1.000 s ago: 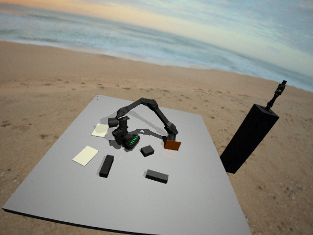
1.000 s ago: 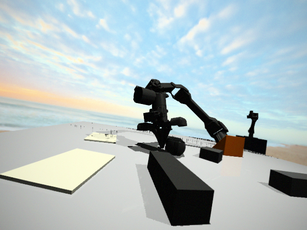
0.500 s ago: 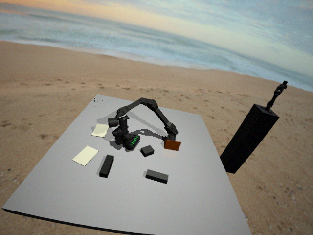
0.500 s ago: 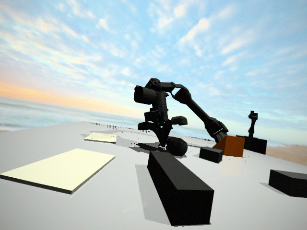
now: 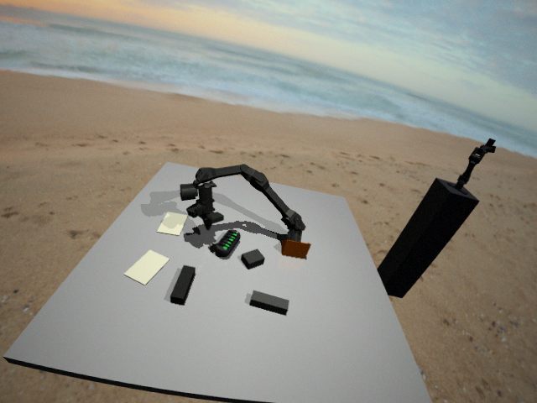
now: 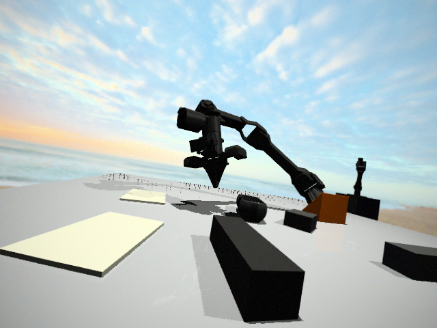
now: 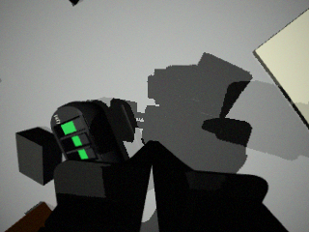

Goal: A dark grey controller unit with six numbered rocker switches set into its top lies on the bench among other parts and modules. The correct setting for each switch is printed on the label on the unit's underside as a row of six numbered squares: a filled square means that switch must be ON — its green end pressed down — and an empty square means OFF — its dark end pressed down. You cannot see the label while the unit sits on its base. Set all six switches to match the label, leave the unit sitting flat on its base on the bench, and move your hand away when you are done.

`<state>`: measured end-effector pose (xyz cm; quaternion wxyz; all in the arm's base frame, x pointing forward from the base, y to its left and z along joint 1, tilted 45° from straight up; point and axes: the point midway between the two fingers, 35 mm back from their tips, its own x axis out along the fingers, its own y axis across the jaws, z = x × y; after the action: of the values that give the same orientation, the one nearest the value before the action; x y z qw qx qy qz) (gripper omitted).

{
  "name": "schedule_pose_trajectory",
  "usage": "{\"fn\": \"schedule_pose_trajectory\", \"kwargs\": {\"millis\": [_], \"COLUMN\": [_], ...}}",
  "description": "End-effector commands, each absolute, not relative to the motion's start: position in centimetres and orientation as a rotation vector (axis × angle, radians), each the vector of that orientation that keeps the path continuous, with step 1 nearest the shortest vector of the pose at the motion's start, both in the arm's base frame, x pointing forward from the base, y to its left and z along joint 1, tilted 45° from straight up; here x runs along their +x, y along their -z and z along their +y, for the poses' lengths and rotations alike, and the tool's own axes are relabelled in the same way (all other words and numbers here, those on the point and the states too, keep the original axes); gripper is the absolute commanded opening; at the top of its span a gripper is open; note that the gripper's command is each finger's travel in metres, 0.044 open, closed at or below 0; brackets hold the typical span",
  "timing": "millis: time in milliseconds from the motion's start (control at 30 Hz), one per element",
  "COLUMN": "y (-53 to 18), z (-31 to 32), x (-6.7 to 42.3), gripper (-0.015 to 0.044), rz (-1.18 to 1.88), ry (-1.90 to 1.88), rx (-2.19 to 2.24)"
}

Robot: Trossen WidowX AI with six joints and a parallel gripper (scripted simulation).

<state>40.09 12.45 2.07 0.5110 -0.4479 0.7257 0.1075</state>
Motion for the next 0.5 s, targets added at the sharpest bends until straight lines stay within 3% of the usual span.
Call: {"fn": "schedule_pose_trajectory", "kwargs": {"millis": [0, 467], "y": [-2.0, -1.8], "z": [12.8, 13.6], "x": [39.2, 32.7], "gripper": [0.0, 0.0], "rz": [1.739, 1.598], "ry": [-0.272, -0.325], "rx": [-1.14, -1.469]}}
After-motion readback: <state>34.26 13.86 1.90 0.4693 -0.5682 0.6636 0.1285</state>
